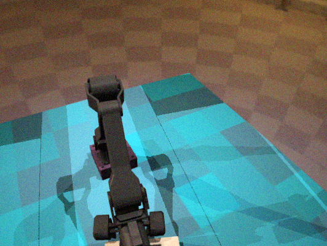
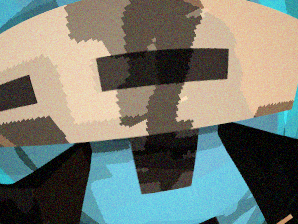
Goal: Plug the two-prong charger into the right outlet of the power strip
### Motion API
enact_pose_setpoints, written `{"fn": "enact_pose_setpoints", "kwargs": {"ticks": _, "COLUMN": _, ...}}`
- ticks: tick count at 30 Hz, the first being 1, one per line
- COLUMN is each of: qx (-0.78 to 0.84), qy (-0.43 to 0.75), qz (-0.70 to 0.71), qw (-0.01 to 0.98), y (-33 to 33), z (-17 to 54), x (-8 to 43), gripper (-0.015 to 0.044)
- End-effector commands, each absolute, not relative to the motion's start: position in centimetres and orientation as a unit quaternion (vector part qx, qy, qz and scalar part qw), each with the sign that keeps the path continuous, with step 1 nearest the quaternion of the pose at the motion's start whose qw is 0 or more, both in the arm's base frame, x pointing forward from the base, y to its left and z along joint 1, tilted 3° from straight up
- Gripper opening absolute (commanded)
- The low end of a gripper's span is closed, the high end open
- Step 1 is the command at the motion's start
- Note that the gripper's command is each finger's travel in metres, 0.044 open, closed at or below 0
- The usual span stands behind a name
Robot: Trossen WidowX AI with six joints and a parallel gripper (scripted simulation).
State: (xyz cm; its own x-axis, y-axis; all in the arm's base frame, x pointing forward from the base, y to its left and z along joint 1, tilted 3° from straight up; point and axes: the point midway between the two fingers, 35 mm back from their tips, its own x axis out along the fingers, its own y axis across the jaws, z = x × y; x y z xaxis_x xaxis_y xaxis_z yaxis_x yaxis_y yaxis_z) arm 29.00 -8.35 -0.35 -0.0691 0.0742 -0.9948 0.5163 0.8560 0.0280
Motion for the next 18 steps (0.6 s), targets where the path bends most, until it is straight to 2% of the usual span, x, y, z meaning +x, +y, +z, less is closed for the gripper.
{"fn": "enact_pose_setpoints", "kwargs": {"ticks": 1, "qx": 0.208, "qy": 0.710, "qz": -0.173, "qw": 0.650, "y": -8.28, "z": -0.36, "x": 28.75, "gripper": 0.0440}}
{"fn": "enact_pose_setpoints", "kwargs": {"ticks": 18, "qx": 0.207, "qy": 0.706, "qz": -0.175, "qw": 0.654, "y": -8.02, "z": -0.37, "x": 28.30, "gripper": 0.0440}}
